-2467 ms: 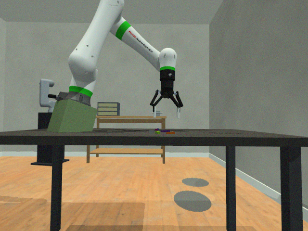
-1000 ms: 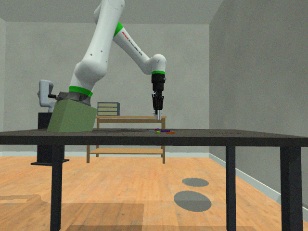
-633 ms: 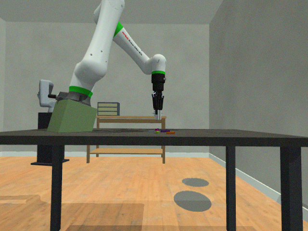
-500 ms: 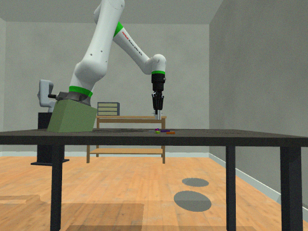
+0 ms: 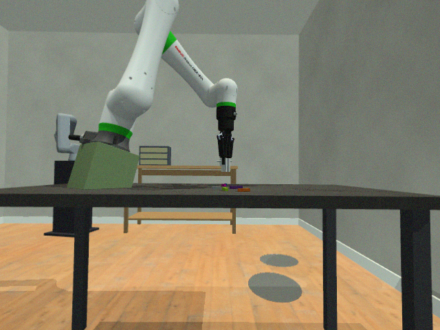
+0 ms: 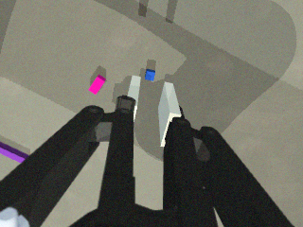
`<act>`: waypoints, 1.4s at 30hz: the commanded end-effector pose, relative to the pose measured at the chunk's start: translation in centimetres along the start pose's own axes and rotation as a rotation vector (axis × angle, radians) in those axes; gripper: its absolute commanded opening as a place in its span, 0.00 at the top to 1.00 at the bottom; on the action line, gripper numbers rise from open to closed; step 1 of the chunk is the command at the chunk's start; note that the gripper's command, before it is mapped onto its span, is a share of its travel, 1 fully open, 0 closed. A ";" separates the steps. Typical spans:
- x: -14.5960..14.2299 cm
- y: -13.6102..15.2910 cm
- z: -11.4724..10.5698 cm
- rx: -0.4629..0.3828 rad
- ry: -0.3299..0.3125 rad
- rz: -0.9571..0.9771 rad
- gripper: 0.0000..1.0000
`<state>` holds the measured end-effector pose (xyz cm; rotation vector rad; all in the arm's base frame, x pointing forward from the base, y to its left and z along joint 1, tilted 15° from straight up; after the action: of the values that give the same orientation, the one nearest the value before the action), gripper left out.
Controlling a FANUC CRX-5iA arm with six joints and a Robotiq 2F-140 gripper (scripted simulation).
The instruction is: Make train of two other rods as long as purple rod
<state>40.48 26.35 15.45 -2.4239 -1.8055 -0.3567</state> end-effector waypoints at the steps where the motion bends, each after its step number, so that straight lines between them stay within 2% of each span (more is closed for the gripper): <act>1: 0.0 0.0 0.3 0.000 0.000 0.000 0.85; 25: 0.0 0.0 3.6 0.000 0.000 0.000 0.85; 42: 0.0 0.0 4.7 0.000 0.000 0.000 0.85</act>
<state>41.09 27.36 10.98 -2.4239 -1.8055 -0.3567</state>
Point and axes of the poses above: the point where the finger pads meet when closed, its own z axis out along the fingers, its own x axis across the jaws, y = z × x, the point moved 9 cm from there along -z, back along the fingers, and after that the axes turned 3 degrees about -z, right-handed, at the moved point
